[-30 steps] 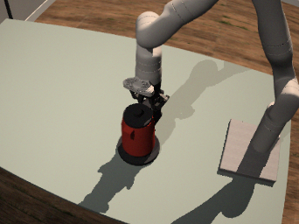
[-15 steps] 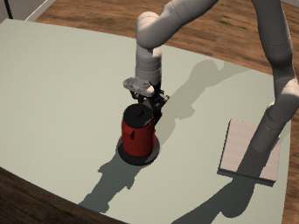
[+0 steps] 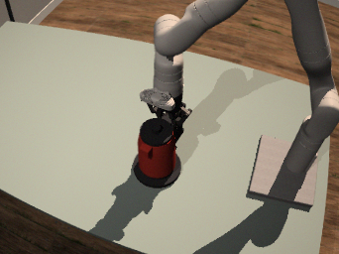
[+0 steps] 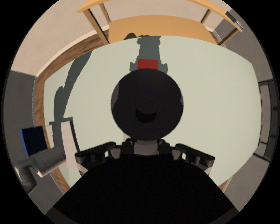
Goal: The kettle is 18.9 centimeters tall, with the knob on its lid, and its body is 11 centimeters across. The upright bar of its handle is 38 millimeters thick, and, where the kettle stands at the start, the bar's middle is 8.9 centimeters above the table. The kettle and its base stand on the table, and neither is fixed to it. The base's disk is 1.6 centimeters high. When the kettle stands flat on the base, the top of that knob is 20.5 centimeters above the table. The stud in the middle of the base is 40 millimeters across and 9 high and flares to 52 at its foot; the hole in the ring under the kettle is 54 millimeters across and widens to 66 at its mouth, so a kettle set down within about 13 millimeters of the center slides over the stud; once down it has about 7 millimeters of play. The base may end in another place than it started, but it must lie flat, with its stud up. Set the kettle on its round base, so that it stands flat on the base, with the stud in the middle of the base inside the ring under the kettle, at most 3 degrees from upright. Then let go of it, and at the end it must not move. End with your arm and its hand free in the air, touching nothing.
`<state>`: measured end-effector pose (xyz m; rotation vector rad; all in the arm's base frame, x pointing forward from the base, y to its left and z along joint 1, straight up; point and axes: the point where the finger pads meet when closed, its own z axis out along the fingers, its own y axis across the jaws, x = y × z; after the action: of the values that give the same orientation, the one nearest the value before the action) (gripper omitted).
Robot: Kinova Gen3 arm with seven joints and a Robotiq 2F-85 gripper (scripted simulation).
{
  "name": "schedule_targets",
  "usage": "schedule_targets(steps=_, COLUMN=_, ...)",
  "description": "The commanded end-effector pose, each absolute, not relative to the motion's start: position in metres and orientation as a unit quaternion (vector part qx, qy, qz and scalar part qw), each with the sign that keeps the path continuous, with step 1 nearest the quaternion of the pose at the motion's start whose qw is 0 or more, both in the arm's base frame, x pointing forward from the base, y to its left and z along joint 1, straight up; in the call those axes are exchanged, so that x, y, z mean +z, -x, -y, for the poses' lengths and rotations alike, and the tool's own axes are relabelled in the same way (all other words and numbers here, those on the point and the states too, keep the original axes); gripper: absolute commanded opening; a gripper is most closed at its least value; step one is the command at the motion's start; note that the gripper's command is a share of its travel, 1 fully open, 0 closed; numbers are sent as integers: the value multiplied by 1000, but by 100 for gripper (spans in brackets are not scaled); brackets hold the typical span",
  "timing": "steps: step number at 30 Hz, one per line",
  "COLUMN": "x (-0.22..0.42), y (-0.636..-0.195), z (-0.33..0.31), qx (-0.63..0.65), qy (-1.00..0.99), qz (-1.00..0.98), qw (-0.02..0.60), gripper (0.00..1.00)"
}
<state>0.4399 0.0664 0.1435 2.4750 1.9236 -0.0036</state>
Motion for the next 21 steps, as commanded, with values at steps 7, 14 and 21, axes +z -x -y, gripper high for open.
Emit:
schedule_targets(steps=7, x=144, y=-440, z=-67, qx=0, qy=-790, qz=-614, qw=4, gripper=0)
schedule_targets(steps=14, x=142, y=-440, z=-66, qx=0, qy=-790, qz=-614, qw=4, gripper=0)
schedule_targets(steps=21, x=141, y=-440, z=-66, qx=0, qy=-790, qz=-614, qw=4, gripper=0)
